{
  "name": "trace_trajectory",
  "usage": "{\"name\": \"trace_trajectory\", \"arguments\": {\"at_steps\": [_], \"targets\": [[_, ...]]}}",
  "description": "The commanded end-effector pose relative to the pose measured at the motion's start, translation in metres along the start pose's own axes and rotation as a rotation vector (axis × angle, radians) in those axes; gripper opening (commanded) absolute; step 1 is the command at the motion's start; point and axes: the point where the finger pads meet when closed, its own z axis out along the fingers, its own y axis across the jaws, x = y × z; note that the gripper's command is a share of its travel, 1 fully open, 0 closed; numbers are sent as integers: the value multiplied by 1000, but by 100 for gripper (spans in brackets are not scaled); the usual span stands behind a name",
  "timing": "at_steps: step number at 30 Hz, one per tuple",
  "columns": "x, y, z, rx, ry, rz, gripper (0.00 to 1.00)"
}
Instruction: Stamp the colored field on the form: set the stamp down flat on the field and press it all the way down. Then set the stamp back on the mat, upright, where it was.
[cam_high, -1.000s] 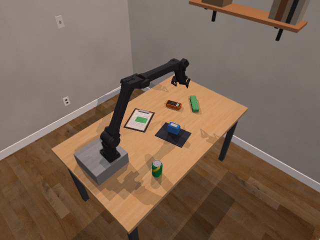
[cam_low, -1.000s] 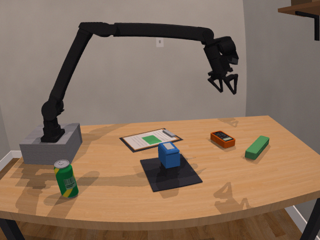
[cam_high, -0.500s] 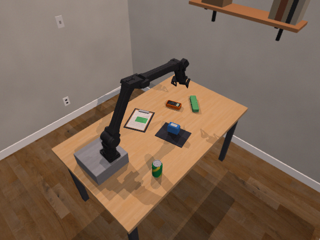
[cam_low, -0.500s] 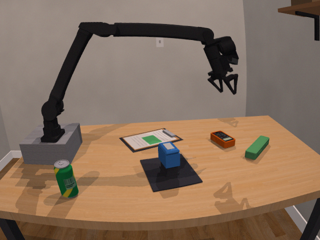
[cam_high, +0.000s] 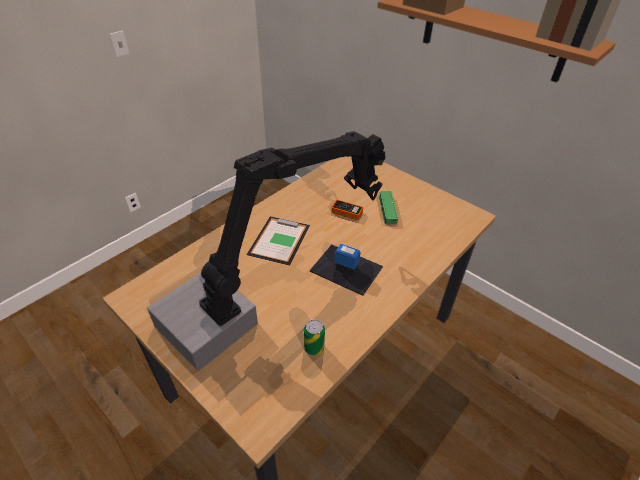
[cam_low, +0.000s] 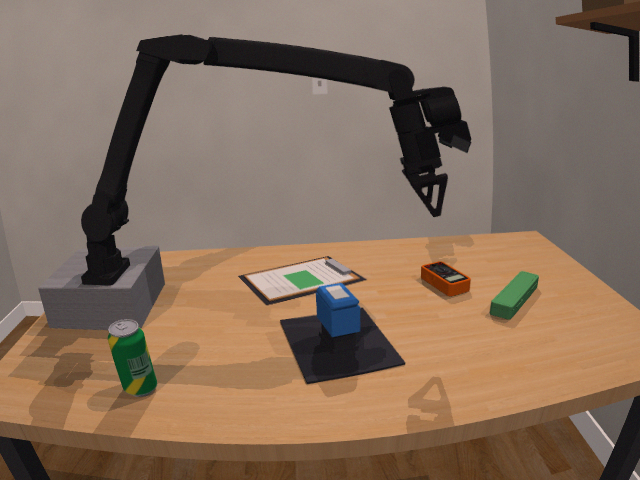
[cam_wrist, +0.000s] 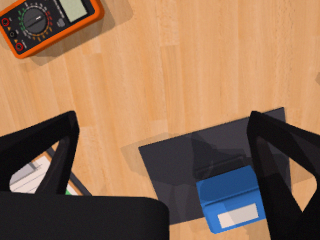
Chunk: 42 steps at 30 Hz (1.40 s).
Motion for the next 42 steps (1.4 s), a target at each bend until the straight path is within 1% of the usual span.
{"name": "trace_trajectory", "arguments": {"at_steps": [1, 2, 3, 4, 5, 6, 8, 9, 10, 11, 13, 14, 15, 16, 18, 19, 20, 21, 22, 24, 25, 27, 29, 31, 33, 35, 36, 37, 42], "targets": [[-3, -11, -21, -1, -39, 155, 100], [12, -22, -19, 3, -14, 256, 100], [14, -18, -19, 2, -9, 250, 100], [30, -33, -16, 9, 16, 361, 100], [30, -33, -16, 10, 16, 360, 100], [47, -44, -14, 18, 40, 466, 100], [46, -44, -14, 19, 36, 466, 100], [63, -54, -11, 27, 59, 571, 100], [63, -54, -12, 29, 59, 571, 100], [81, -63, -10, 39, 82, 673, 100], [81, -63, -10, 41, 81, 673, 100], [97, -71, -8, 52, 103, 769, 100], [97, -71, -8, 53, 102, 769, 100], [113, -78, -6, 65, 122, 860, 100], [113, -78, -6, 65, 122, 860, 100], [127, -84, -5, 76, 133, 942, 100], [127, -84, -5, 77, 133, 942, 100], [140, -89, -4, 88, 149, 1014, 100], [140, -89, -4, 89, 149, 1014, 100], [161, -96, -3, 109, 172, 1127, 100], [161, -97, -3, 110, 172, 1127, 100], [174, -100, -2, 124, 185, 1196, 100], [180, -102, -2, 130, 191, 1226, 100], [179, -91, -1, 128, 193, 1208, 100], [168, -93, 1, 123, 184, 1208, 100], [168, -93, 1, 123, 184, 1208, 100], [169, -99, 1, 127, 186, 1221, 100], [169, -100, 1, 127, 186, 1223, 100], [169, -100, 1, 127, 186, 1222, 100]]}}
